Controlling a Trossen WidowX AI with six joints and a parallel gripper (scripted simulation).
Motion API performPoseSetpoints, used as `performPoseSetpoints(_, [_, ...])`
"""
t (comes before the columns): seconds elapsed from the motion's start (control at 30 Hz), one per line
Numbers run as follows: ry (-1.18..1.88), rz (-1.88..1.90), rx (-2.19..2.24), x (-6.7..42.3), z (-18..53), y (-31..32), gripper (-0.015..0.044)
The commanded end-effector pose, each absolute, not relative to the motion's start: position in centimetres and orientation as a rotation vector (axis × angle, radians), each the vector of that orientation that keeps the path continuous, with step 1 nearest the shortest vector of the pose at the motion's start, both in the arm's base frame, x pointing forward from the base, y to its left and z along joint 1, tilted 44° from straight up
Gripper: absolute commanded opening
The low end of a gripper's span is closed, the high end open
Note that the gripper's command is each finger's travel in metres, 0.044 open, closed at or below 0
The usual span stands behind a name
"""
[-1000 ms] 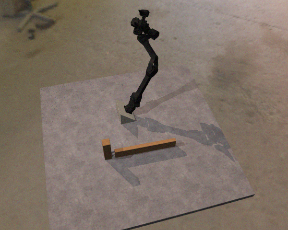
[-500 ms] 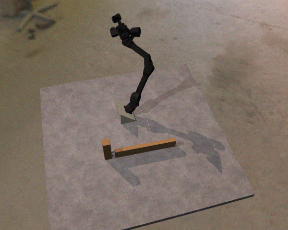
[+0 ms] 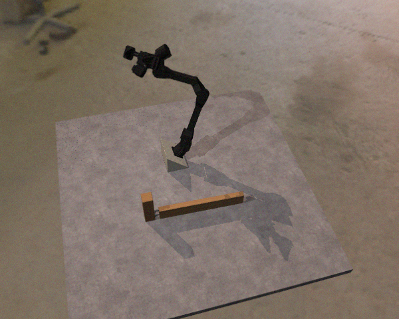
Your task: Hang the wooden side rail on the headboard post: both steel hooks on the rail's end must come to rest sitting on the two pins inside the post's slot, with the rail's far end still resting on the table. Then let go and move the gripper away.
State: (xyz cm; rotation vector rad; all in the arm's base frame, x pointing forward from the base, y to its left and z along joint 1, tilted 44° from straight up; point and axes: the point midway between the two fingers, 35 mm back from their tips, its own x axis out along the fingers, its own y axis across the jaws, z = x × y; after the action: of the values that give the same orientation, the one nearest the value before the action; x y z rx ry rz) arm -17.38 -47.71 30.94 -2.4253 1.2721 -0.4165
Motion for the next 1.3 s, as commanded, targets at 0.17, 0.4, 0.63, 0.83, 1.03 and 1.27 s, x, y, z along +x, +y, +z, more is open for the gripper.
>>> performPoseSetpoints(0.17, [0.969,-0.418,-2.122,-9.4,23.2,-49.8,0.044])
performPoseSetpoints(0.4, [0.766,-0.356,-1.861,-2.2,17.0,-49.3,0.044])
performPoseSetpoints(0.63, [0.605,-0.255,-1.588,4.9,11.1,-46.7,0.044])
performPoseSetpoints(0.83, [0.501,-0.145,-1.348,10.4,6.5,-42.9,0.044])
performPoseSetpoints(1.03, [0.429,-0.019,-1.104,15.1,2.5,-37.9,0.044])
performPoseSetpoints(1.27, [0.385,0.143,-0.818,19.2,-1.5,-30.7,0.044])
